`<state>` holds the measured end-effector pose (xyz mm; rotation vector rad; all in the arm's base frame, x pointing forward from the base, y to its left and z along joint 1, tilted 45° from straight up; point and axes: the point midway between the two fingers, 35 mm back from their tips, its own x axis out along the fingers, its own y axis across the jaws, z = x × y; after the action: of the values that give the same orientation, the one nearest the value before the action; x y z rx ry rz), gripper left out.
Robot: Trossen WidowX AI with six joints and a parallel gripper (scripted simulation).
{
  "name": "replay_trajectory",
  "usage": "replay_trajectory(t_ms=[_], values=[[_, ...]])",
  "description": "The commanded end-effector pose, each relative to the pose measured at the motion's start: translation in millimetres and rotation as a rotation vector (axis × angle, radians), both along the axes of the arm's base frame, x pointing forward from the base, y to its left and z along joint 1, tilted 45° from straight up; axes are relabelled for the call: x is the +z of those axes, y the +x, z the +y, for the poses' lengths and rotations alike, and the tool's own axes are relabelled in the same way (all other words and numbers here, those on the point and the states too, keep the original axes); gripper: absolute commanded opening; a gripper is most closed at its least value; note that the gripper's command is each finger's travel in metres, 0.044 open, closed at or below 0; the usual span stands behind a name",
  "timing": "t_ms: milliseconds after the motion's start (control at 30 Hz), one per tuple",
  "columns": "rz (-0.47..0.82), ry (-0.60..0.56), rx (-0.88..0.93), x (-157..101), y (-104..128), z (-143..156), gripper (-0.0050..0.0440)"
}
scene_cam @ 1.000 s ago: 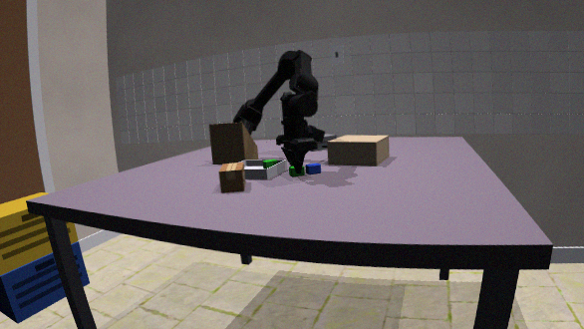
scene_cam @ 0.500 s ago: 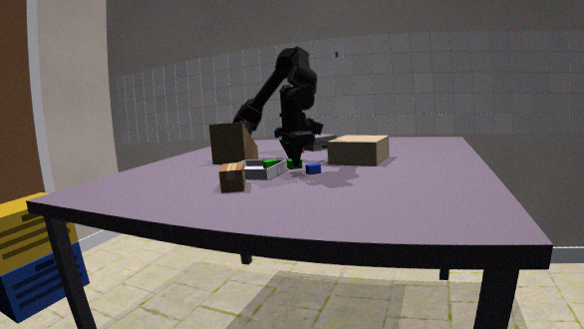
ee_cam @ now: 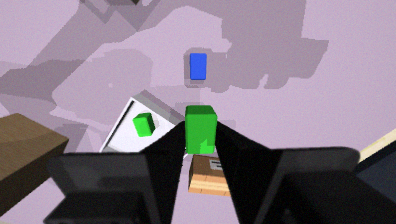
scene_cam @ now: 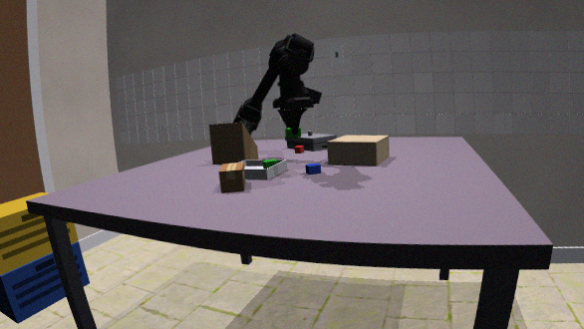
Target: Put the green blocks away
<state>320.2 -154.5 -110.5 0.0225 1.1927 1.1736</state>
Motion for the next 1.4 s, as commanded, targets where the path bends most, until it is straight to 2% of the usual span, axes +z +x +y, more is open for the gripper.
replay_trajectory(t_ms=[0,100,167,233,300,367,567,633,733,800,867,1067,1133,1267,1300,1367], values=[[-0.013,-0.011,0.002,14,4,-14,0.0],[-0.013,-0.011,0.002,14,4,-14,0.0],[0.08,-0.024,-0.092,11,-11,-19,0.0],[0.08,-0.024,-0.092,11,-11,-19,0.0],[0.174,-0.037,-0.186,11,-11,-19,0.0],[0.268,-0.05,-0.28,8,-25,-24,0.0],[0.55,-0.089,-0.561,8,-25,-24,0.0],[0.644,-0.101,-0.654,6,-40,-29,0.0],[0.786,-0.121,-0.795,6,-40,-29,0.0],[0.786,-0.121,-0.795,6,-40,-29,0.0],[0.88,-0.133,-0.888,4,-55,-33,0.0],[1.162,-0.171,-1.169,4,-55,-33,0.0],[1.256,-0.184,-1.262,2,-69,-36,0.0],[1.445,-0.209,-1.449,2,-69,-36,0.0],[1.492,-0.215,-1.496,2,-79,-38,0.0],[1.492,-0.215,-1.496,2,-79,-38,0.0]])
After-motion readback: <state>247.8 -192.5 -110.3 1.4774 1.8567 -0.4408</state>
